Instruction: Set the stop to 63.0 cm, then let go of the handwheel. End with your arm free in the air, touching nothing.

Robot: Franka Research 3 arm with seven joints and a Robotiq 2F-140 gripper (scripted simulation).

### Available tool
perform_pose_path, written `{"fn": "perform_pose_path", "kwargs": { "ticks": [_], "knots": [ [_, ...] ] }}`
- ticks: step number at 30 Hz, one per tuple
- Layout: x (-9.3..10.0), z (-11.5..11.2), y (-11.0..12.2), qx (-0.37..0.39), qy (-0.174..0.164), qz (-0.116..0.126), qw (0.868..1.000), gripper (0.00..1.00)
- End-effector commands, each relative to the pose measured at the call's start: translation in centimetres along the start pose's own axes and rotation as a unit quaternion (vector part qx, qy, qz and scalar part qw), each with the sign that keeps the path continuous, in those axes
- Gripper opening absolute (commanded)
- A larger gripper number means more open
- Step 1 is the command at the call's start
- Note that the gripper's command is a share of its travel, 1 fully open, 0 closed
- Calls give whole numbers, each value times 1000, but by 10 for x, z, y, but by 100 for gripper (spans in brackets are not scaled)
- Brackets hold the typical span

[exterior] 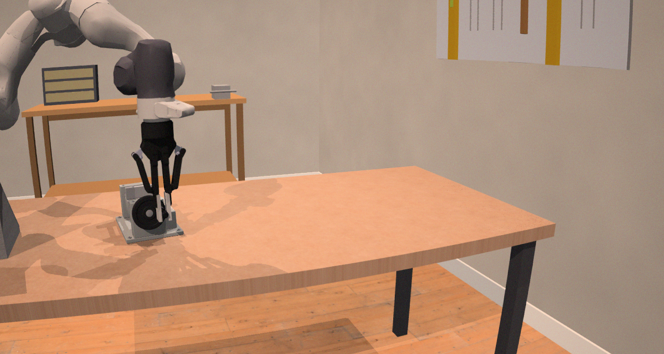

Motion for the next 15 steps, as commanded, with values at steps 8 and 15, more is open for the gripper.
{"fn": "perform_pose_path", "kwargs": {
  "ticks": [8, 15],
  "knots": [
    [19, -1, 12, -3, -2, -2, 1000, 4],
    [23, -3, 22, -3, -2, -2, 1000, 4]
  ]
}}
Point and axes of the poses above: the point where the finger pads meet when closed, its own x axis back along the fingers, its own y axis across the jaws, z = x × y, the point moved 8 cm from there along x, back along the fingers, and after that the axes turned 8 degrees about x, right-handed, at the moved point
